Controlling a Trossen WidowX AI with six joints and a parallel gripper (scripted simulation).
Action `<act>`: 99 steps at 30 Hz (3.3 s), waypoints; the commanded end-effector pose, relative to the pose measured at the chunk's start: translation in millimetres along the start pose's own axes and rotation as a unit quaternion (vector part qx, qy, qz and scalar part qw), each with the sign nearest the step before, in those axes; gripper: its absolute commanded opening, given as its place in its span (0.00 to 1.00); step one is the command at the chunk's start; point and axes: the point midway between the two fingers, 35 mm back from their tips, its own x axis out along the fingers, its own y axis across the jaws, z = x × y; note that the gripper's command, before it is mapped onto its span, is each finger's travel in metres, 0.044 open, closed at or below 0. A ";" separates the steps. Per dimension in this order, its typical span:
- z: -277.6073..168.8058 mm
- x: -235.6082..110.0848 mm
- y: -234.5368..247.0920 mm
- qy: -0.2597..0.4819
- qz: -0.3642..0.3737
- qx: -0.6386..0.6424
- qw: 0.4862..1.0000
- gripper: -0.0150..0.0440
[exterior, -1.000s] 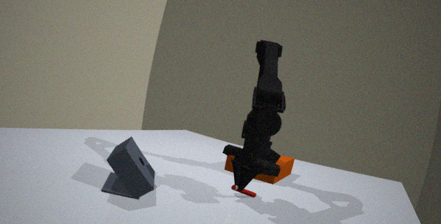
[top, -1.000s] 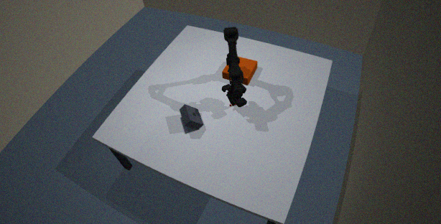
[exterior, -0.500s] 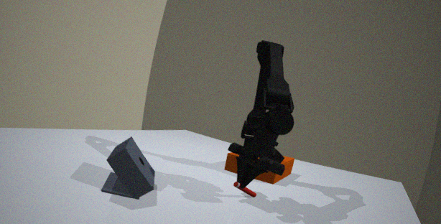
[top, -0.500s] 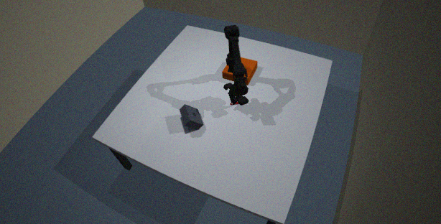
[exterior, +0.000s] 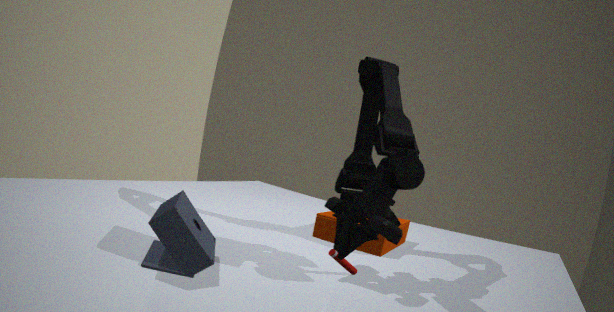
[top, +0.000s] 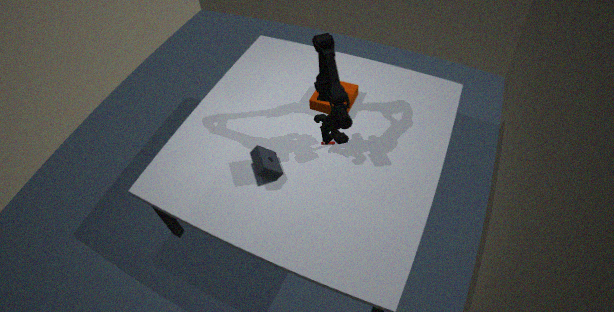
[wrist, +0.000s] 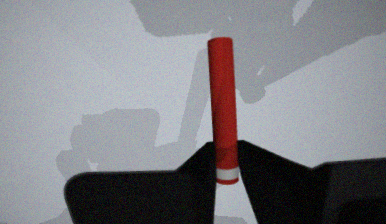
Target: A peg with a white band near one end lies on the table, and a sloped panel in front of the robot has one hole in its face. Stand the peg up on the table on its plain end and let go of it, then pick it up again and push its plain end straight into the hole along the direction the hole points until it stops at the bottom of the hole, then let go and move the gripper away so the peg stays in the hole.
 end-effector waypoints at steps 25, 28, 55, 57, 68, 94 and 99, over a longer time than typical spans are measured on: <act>13.5 -12.9 0.9 0.120 0.000 0.003 0.993 0.34; 15.2 -14.1 0.9 0.133 0.000 0.003 0.991 0.34; 31.4 -22.9 1.2 0.247 0.000 0.003 0.969 0.34; 32.7 -23.4 1.2 0.255 0.001 0.003 0.967 0.34; 39.8 -25.7 1.4 0.301 0.001 0.002 0.954 0.34; 52.8 -29.1 1.8 0.369 0.001 0.002 0.930 0.34; 53.4 -26.8 2.2 0.372 0.001 0.003 0.928 0.34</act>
